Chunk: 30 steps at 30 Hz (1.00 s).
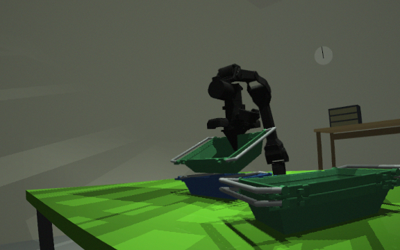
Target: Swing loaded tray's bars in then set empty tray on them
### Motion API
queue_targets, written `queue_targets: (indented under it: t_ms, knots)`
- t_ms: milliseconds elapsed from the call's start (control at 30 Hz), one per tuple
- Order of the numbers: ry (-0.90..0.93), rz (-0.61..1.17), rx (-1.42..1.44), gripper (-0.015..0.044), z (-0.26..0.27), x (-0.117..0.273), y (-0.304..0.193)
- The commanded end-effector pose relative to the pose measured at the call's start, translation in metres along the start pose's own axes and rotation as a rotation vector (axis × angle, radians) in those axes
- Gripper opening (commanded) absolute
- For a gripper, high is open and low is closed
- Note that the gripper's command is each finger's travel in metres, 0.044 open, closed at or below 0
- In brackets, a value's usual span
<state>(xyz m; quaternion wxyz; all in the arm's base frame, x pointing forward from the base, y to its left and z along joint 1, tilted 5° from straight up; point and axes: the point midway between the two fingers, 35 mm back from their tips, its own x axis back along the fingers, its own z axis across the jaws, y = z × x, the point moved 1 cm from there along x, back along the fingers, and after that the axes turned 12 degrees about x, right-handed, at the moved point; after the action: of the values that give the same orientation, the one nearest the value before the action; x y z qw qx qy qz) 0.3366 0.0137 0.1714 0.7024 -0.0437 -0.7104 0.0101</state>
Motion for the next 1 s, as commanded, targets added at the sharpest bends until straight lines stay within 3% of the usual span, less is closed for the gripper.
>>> queue_targets:
  t_ms: [0, 967]
  knots:
    - [-0.016, 0.003, 0.027, 0.0000, -0.001, -0.003, -0.001]
    - [-0.010, 0.004, 0.078, 0.0000, 0.013, -0.018, -0.005]
